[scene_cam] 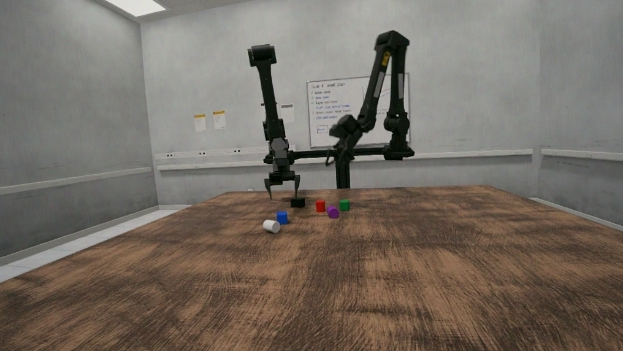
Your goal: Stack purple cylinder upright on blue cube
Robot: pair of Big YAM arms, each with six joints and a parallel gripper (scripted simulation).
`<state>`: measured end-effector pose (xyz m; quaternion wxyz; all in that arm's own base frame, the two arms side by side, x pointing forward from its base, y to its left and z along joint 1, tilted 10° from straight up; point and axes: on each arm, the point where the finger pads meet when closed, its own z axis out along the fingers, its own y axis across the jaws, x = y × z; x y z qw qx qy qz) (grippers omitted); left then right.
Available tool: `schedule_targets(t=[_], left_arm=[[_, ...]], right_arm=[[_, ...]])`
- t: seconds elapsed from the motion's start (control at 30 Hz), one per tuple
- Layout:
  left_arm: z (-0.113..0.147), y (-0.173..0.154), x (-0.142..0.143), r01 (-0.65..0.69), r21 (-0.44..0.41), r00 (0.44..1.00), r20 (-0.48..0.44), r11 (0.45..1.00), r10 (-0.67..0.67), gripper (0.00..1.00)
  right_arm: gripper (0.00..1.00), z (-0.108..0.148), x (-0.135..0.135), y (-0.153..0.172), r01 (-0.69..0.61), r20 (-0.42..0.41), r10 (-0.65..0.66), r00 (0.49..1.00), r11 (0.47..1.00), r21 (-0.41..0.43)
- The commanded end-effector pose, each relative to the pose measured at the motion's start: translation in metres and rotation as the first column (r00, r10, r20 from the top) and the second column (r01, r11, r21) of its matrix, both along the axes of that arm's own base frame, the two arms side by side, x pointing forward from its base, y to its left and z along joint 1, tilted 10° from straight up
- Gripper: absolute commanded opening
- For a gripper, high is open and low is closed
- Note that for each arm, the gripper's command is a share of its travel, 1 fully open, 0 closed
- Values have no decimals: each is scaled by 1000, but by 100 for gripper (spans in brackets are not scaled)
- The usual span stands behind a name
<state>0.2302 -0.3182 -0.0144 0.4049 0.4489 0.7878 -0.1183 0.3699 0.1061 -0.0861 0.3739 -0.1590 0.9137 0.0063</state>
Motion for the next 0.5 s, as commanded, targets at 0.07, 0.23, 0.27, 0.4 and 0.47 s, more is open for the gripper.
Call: schedule_targets(t=[0.07,0.23,0.27,0.4,0.47], left_arm=[[50,-25,3,8,-64,1000,30,998,-7,100],[114,-41,3,26,-146,996,84,989,-14,100],[123,-42,2,29,-157,996,91,987,-15,100],[150,-42,-2,38,-190,994,112,981,-17,100],[159,-42,-3,41,-200,993,119,979,-17,100]], right_arm=[[100,6,4,-3,15,8,-15,1000,1000,14],[100,8,8,-12,39,10,-40,999,999,15],[100,8,7,-11,35,10,-36,999,999,15],[100,8,7,-8,28,12,-29,1000,999,15],[100,8,7,-8,29,11,-29,1000,999,15]])
